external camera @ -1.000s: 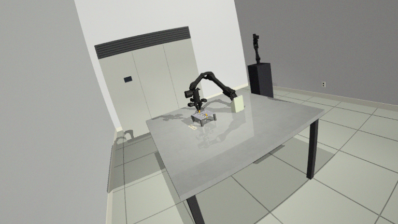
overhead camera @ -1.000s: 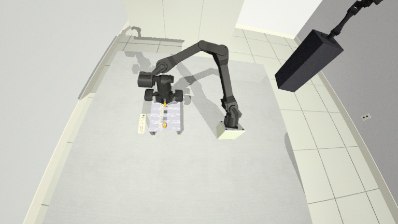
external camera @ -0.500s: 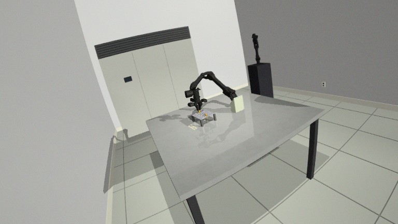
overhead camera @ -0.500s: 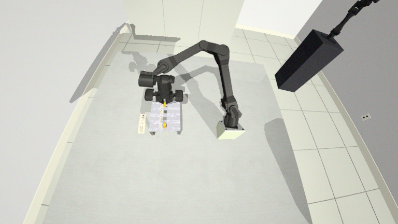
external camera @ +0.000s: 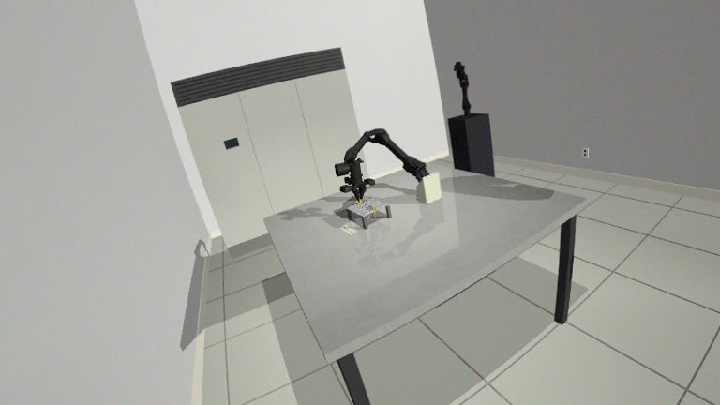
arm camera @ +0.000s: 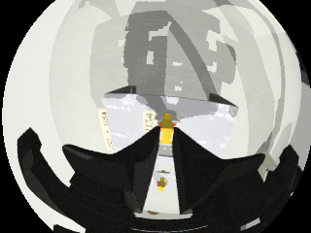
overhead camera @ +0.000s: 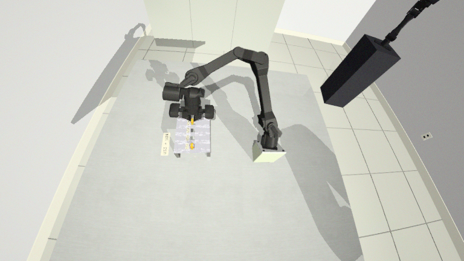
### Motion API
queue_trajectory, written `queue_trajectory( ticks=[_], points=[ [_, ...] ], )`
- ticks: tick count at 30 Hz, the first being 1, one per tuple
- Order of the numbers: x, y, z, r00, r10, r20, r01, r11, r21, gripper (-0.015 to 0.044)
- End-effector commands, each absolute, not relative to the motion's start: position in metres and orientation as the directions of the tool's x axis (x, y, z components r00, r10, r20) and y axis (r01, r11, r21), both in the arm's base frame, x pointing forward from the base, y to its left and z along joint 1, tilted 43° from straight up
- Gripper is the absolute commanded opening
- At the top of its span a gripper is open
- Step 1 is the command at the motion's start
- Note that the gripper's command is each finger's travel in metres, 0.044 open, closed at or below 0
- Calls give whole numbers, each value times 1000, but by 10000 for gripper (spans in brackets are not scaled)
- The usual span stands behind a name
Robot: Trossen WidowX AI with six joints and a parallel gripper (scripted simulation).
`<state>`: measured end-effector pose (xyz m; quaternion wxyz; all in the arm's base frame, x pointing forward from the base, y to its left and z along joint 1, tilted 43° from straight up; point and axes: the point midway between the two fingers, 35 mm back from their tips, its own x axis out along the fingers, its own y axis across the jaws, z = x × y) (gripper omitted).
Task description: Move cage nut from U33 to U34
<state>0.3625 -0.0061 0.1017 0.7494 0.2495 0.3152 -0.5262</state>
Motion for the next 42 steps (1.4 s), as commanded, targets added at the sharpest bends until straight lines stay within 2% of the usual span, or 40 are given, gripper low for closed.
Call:
queue_trajectory(
  ticks=[1, 42],
  points=[
    [362, -6, 101, 249, -628, -737, 945, 326, 42, 31],
    [360, -8, 100, 293, -613, -734, 932, 355, 75, 31]
  ],
)
